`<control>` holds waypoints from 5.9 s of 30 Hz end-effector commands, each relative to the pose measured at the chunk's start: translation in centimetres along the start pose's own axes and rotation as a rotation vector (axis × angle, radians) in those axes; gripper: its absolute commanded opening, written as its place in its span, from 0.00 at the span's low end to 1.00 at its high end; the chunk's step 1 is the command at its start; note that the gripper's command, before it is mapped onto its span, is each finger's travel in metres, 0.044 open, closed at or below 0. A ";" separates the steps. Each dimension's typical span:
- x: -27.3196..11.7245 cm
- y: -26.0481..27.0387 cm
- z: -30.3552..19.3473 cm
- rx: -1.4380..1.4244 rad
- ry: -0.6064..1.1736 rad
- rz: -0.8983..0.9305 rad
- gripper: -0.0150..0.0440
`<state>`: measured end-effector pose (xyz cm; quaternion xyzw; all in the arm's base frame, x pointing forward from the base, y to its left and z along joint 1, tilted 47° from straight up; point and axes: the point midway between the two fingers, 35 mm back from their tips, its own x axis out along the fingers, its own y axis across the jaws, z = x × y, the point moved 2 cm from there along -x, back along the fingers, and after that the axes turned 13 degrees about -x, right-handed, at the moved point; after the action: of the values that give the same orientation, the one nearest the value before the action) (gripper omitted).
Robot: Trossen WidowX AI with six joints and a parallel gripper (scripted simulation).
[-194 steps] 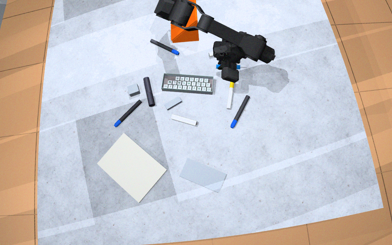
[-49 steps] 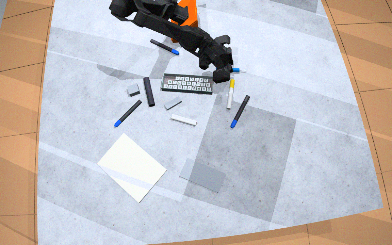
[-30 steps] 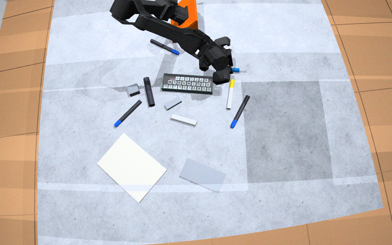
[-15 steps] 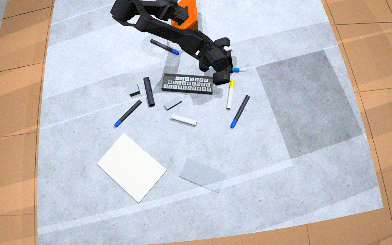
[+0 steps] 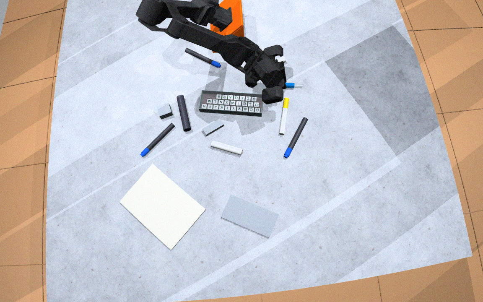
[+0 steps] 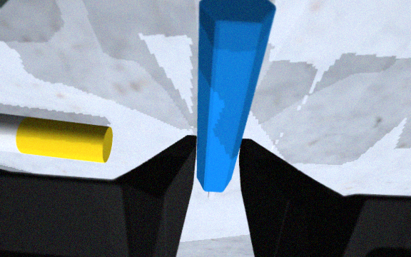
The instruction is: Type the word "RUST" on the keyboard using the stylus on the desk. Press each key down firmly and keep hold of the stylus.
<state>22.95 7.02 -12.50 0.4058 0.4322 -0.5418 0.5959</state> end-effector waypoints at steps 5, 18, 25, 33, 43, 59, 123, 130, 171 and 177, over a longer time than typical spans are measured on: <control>-3.8 0.8 -2.2 0.000 0.009 0.016 0.25; -4.2 0.8 -2.5 0.000 0.009 0.016 0.25; -4.6 1.0 -1.7 -0.095 0.024 0.019 0.25; -6.2 1.6 -0.5 -0.311 0.072 0.050 0.25; -8.2 2.2 1.2 -0.578 0.113 0.112 0.25; -11.0 2.6 4.3 -0.998 0.121 0.247 0.25; -19.4 -1.2 14.7 -2.589 -0.718 0.542 0.25; -19.2 -1.2 14.8 -2.589 -0.717 0.541 0.25; -15.4 -1.7 16.8 -2.591 -0.717 0.536 0.39; -15.2 -1.7 16.9 -2.591 -0.717 0.536 0.39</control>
<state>21.92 -4.69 7.20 -0.5285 0.3578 0.2996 0.7092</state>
